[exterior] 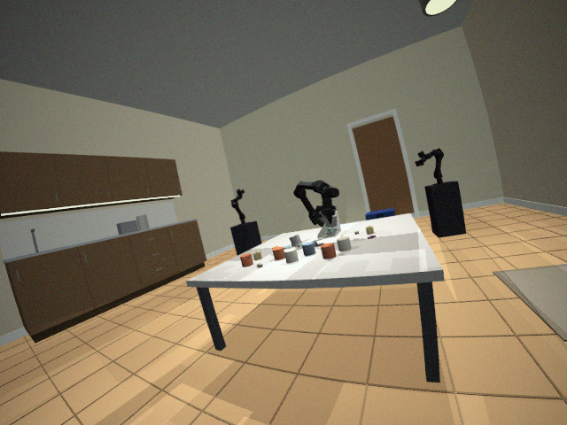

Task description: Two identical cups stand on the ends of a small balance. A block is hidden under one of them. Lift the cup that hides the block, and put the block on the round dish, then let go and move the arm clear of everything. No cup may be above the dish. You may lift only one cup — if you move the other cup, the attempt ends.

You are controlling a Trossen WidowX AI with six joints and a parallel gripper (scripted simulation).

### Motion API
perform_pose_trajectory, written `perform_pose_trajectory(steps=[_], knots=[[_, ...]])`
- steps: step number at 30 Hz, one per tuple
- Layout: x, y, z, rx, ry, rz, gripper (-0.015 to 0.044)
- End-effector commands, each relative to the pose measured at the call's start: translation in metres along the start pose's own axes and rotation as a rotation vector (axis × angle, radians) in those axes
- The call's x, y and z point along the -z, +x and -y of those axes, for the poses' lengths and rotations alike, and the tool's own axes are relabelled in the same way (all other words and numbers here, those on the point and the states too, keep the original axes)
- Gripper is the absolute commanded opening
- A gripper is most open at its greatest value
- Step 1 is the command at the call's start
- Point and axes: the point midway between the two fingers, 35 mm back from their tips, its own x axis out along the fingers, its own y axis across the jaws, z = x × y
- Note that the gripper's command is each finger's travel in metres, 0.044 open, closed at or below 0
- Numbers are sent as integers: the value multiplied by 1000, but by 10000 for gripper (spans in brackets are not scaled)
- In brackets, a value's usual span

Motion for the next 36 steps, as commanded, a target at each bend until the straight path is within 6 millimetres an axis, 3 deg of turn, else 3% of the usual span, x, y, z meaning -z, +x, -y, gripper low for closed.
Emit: perform_pose_trajectory(steps=[1,26,36], knots=[[1,-8,0,-4,4,-6,0],[-2,-40,5,-3,4,-4,0],[-3,-34,5,1,1,2,0]])
